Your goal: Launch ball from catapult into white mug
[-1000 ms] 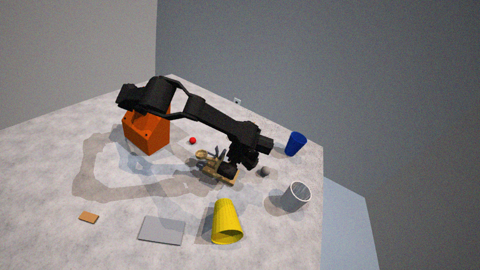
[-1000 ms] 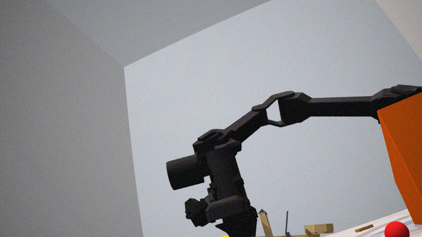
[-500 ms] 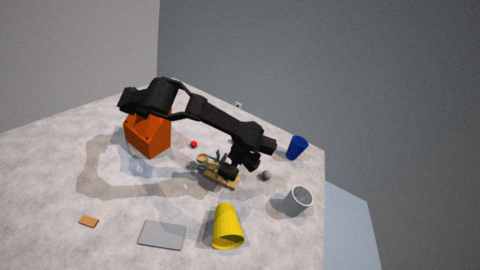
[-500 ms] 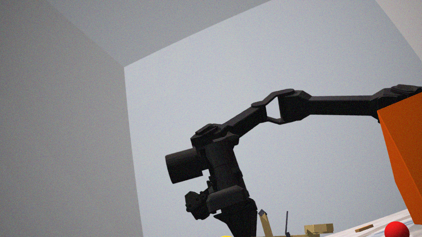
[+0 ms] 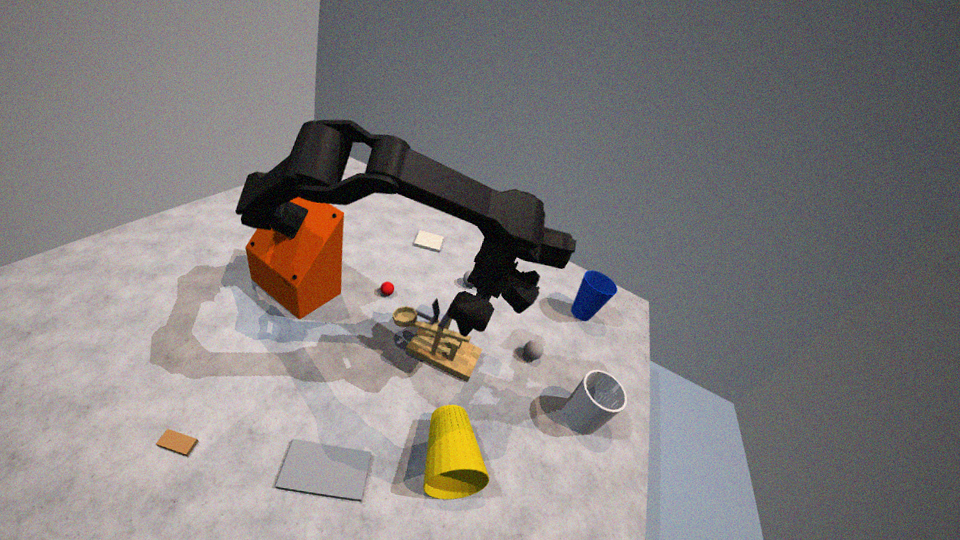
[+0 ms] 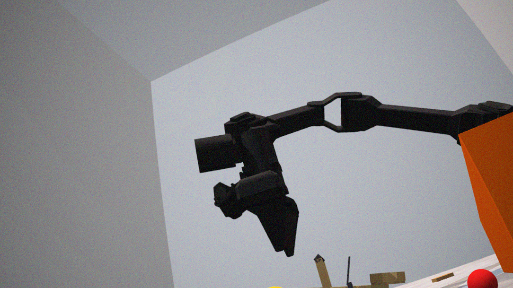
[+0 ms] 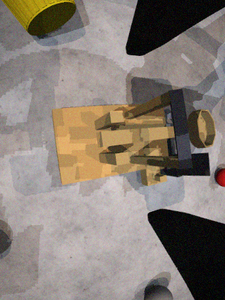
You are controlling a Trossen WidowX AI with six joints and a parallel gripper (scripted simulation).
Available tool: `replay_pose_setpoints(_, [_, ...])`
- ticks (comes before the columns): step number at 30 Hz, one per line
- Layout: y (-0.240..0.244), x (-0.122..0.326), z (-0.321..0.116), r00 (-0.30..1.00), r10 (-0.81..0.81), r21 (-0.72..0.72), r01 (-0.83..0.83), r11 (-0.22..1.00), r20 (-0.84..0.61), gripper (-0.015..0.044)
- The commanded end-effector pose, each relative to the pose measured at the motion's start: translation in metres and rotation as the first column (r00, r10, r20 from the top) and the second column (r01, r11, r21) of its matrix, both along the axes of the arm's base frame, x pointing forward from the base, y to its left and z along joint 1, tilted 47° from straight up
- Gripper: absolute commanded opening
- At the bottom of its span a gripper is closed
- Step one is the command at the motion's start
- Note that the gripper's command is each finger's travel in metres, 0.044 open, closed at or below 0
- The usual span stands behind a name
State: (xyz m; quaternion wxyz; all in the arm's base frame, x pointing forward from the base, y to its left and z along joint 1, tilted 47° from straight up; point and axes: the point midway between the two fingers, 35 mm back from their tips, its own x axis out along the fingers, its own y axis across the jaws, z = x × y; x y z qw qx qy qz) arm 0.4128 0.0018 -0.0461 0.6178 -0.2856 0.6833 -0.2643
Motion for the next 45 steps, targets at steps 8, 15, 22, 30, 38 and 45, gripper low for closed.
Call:
replay_pose_setpoints(8, [-0.031,-0.005,-0.029,1.000,0.006,-0.004,-0.006,1.000,-0.001,0.0440])
replay_pose_setpoints(15, [-0.038,-0.005,-0.036,1.000,0.006,-0.004,-0.006,1.000,-0.001,0.0440])
replay_pose_setpoints(22, [-0.047,-0.005,-0.044,1.000,0.006,-0.004,-0.006,1.000,-0.001,0.0440])
replay_pose_setpoints(30, [-0.056,-0.006,-0.053,1.000,0.006,-0.005,-0.006,1.000,-0.001,0.0440])
replay_pose_setpoints(38, [-0.066,-0.008,-0.062,1.000,0.006,-0.006,-0.006,1.000,-0.001,0.0440])
replay_pose_setpoints(45, [-0.068,-0.006,-0.063,1.000,0.000,-0.001,0.000,1.000,0.008,0.0387])
